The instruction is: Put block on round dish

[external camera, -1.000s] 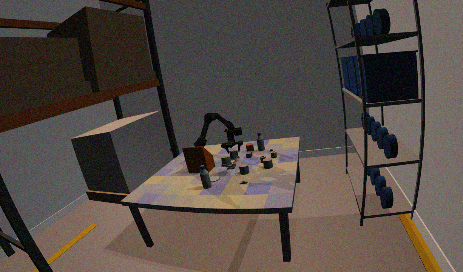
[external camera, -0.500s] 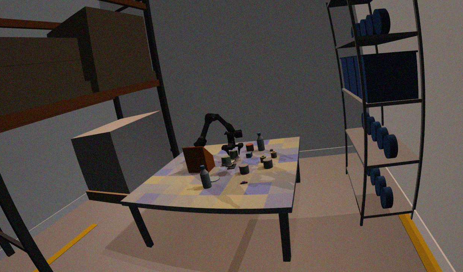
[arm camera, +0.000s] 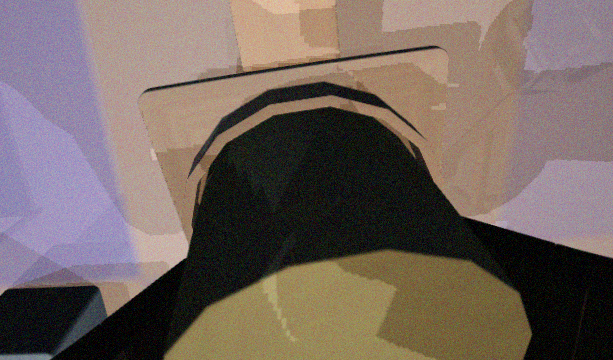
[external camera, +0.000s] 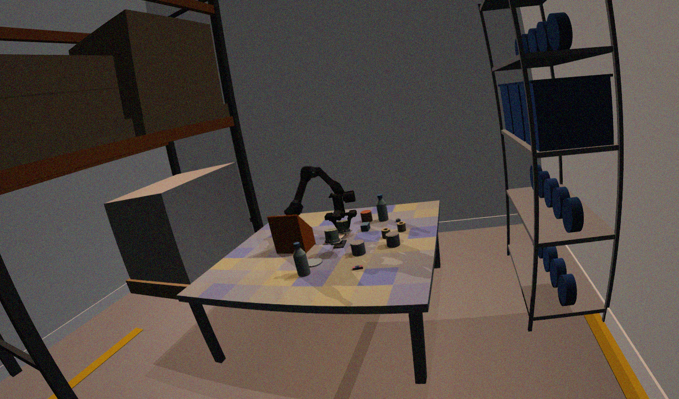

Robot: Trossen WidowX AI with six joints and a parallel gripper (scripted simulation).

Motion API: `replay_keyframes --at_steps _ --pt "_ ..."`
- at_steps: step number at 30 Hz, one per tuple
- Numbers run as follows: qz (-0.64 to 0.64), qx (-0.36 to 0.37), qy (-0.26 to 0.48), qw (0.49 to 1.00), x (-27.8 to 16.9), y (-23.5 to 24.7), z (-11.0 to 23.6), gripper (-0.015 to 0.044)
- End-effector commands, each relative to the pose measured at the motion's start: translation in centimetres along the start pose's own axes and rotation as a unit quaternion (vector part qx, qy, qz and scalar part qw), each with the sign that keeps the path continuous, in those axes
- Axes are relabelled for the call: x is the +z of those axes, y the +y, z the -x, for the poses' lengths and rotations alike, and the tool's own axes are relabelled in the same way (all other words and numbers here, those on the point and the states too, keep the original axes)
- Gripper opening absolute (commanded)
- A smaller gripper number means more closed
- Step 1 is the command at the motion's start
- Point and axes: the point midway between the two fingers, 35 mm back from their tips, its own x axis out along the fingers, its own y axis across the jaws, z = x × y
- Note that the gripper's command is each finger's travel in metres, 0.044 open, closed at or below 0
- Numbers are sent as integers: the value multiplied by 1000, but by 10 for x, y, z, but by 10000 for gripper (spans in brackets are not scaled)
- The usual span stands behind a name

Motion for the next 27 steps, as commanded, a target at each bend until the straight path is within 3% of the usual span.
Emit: replay_keyframes --at_steps 1,9,27 --pt "-3 0 -2 1000 1 0 1 202" --pt "-3 0 -3 1000 2 2 10 0" --pt "-3 0 -7 1000 4 6 31 0"
